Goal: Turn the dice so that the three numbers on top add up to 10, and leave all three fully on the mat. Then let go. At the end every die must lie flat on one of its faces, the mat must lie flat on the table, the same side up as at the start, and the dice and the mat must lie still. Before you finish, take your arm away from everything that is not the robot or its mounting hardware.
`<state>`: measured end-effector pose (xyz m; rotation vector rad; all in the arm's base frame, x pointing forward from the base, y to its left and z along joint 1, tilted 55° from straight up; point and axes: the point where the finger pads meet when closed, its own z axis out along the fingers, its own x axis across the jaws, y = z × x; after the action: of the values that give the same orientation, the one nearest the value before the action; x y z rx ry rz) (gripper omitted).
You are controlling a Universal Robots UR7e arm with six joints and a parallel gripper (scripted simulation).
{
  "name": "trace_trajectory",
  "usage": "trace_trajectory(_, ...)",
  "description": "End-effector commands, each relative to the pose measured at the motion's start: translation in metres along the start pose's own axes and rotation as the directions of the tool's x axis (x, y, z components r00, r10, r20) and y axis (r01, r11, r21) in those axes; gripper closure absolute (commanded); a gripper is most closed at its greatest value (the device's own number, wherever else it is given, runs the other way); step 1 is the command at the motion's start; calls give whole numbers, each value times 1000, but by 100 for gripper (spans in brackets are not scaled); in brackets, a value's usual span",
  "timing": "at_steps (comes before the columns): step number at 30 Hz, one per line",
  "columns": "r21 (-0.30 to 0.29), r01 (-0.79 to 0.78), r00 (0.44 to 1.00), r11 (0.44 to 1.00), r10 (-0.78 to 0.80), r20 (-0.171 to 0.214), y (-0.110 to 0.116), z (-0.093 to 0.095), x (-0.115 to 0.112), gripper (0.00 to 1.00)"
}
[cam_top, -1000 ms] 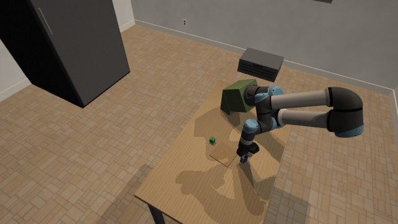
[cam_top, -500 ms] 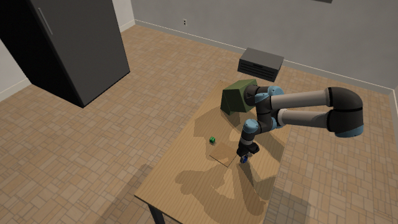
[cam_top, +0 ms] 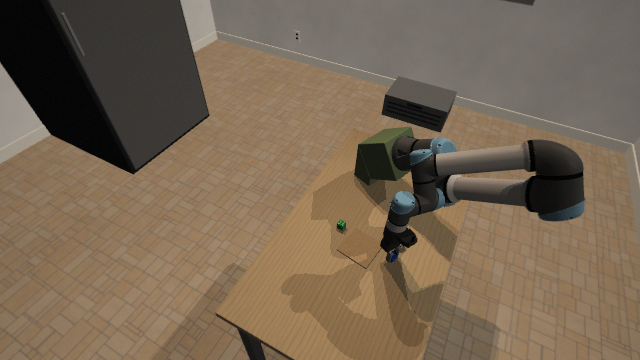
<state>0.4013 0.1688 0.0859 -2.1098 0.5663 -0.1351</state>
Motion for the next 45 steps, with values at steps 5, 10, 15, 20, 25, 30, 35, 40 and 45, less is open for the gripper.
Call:
trace_trajectory(5, 0, 0, 1000, 1000, 0, -1, 0, -4, 0, 43)
trace_trajectory(10, 0, 0, 1000, 1000, 0, -1, 0, -12, 0, 43)
trace_trajectory(15, 0, 0, 1000, 1000, 0, -1, 0, -18, 0, 43)
trace_trajectory(20, 0, 0, 1000, 1000, 0, -1, 0, -30, 0, 43)
trace_trajectory(25, 0, 0, 1000, 1000, 0, -1, 0, -46, 0, 43)
trace_trajectory(30, 0, 0, 1000, 1000, 0, -1, 0, -55, 0, 43)
trace_trajectory(35, 0, 0, 1000, 1000, 0, -1, 0, -71, 0, 43)
trace_trajectory(40, 0, 0, 1000, 1000, 0, -1, 0, -85, 0, 43)
trace_trajectory(45, 0, 0, 1000, 1000, 0, -1, 0, -93, 0, 43)
